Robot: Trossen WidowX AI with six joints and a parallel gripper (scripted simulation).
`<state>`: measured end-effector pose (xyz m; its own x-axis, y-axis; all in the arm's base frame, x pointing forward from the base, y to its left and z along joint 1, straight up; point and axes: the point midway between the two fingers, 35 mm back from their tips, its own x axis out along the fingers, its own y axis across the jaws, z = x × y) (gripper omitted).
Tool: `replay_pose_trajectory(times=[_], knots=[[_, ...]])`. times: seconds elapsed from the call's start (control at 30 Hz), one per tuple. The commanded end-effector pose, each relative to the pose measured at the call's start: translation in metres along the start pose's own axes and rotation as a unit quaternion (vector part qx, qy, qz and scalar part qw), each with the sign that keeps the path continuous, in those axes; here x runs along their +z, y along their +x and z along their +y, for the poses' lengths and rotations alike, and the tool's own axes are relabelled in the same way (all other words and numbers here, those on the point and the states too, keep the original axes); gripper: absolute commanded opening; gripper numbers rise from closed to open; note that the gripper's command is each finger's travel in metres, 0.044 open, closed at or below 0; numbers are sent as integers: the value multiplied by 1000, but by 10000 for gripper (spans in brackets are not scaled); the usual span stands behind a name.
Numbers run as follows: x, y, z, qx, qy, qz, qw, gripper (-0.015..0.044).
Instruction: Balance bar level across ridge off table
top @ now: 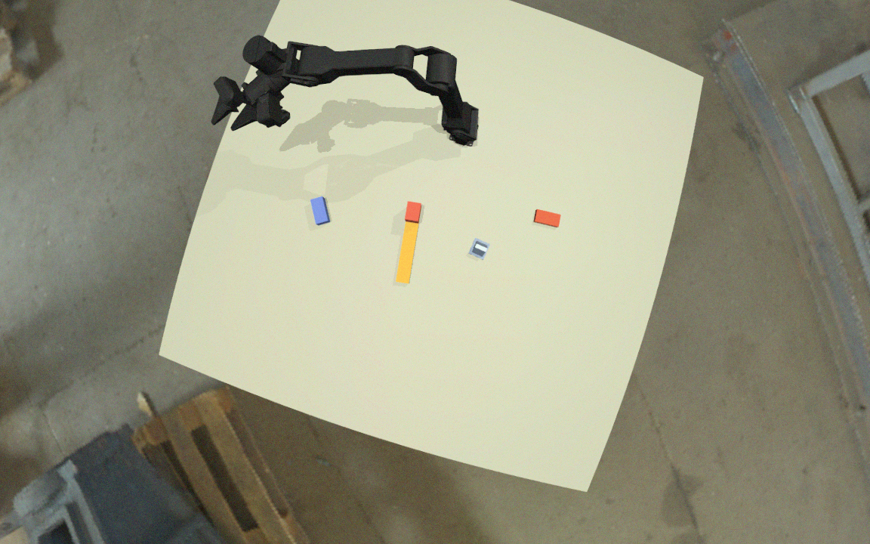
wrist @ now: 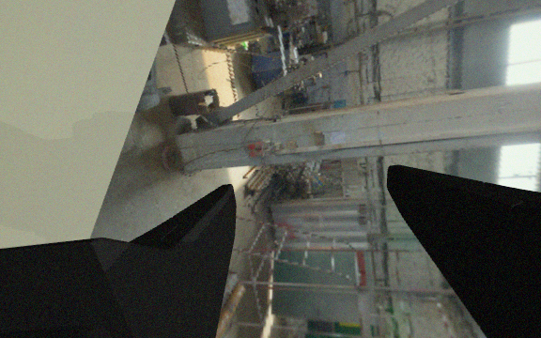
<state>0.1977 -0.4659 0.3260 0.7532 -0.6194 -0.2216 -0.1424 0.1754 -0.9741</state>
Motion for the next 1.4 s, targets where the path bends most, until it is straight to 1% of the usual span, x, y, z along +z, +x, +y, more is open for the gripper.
replay_pose_trajectory(times=[0.0, 0.33, 0.67, 1.0, 1.37], knots=[[22, 13, 11, 30, 44, -12, 998, 315], [85, 35, 37, 109, 144, -41, 983, 315], [148, 45, 65, 198, 225, -49, 953, 315], [211, 40, 96, 290, 285, -38, 913, 315], [274, 19, 128, 386, 323, -4, 864, 315]])
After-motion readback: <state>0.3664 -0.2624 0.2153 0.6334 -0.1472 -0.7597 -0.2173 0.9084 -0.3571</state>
